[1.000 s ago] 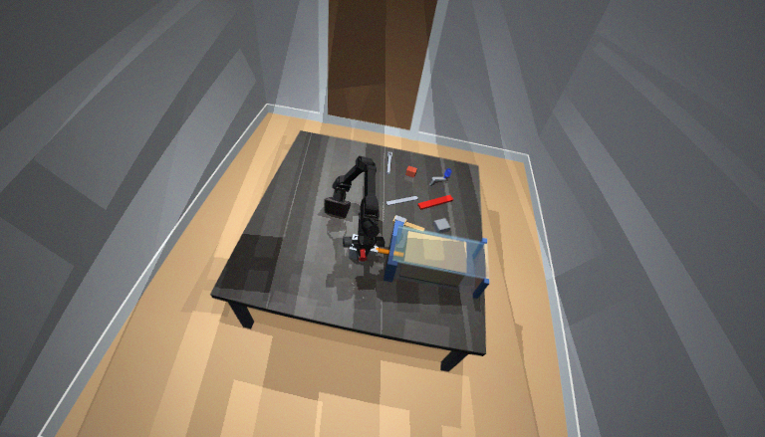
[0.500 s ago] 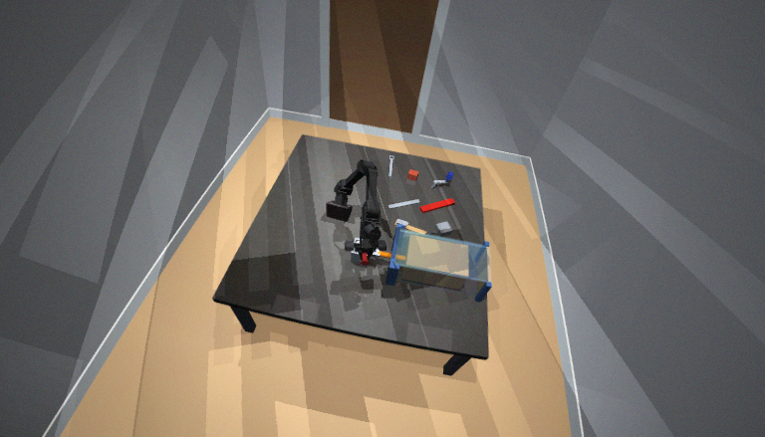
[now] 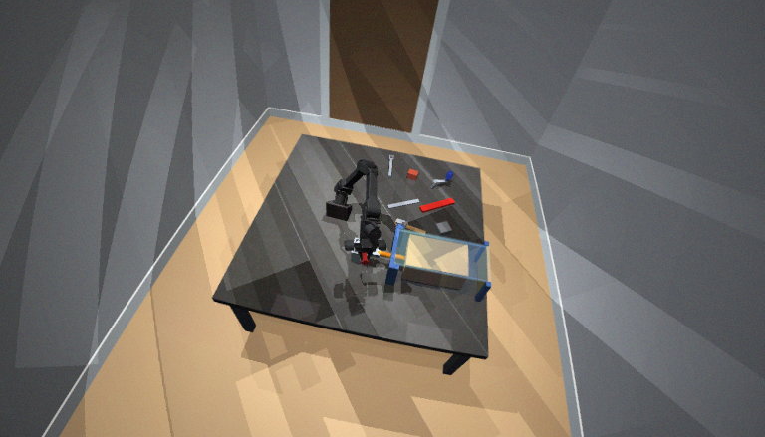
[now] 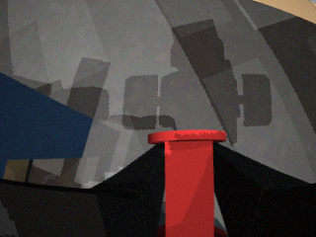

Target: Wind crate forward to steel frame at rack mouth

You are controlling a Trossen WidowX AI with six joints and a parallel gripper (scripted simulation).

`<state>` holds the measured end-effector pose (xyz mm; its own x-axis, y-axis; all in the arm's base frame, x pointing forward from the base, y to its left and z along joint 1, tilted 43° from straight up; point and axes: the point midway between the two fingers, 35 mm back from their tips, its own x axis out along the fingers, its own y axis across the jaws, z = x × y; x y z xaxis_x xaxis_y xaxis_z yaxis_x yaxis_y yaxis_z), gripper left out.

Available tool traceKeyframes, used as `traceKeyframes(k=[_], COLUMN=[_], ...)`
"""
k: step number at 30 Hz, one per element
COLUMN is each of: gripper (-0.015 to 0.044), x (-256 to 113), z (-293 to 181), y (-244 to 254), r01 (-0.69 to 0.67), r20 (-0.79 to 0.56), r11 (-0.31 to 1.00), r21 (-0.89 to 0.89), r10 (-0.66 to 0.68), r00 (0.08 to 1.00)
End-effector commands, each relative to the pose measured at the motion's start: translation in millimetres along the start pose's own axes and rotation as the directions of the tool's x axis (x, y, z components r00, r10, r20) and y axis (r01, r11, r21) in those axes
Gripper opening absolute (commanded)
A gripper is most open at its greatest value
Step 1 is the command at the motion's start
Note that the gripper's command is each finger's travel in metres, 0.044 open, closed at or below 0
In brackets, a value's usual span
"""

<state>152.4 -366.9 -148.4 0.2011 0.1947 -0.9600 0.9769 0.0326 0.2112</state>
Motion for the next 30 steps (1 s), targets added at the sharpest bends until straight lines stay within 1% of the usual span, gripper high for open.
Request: traceKeyframes(k=[1,30], gripper=[0.0000,0.0000], x=[7.0,5.5], z=[-14.2,-16.8], y=[30.7,38.9], r01=[-0.056,-0.056], r20=[-0.047,-0.048], r11=[0.998,0.998], r21=[-0.037,-0.037], r10=[0.054,0.054], r00=[0.997,0.997])
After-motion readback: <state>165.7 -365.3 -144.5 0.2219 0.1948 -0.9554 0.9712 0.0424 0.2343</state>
